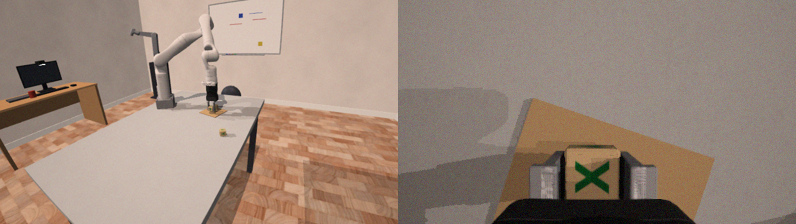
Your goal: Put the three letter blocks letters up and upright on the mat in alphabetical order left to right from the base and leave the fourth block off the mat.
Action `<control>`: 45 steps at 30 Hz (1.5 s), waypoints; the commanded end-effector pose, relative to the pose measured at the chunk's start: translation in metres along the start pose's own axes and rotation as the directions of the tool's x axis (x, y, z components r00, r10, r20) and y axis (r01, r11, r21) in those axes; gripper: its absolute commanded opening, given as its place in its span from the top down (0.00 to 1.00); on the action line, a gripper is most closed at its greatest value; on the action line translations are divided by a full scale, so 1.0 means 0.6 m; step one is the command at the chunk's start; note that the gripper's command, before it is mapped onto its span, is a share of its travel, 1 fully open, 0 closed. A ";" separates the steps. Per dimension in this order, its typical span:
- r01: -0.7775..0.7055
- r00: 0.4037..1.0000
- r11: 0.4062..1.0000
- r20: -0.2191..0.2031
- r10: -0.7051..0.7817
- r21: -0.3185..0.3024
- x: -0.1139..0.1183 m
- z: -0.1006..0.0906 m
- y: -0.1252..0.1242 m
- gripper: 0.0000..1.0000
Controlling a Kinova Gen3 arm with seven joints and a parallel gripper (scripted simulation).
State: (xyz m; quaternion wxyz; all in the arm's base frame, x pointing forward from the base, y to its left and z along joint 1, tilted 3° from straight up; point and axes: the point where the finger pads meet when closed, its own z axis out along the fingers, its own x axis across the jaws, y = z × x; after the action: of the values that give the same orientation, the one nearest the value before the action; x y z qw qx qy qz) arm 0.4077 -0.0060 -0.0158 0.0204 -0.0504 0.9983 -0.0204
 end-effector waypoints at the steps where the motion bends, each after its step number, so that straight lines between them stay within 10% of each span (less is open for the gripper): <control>1: -0.008 1.000 1.000 -0.011 0.008 0.008 0.007 0.018 -0.010 0.43; 45: -0.008 1.000 1.000 -0.011 0.008 0.008 0.005 0.030 -0.009 0.43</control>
State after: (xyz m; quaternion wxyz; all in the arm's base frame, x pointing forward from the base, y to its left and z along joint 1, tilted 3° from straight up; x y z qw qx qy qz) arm 0.4058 -0.0127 -0.0338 0.0142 -0.0461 0.9985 -0.0245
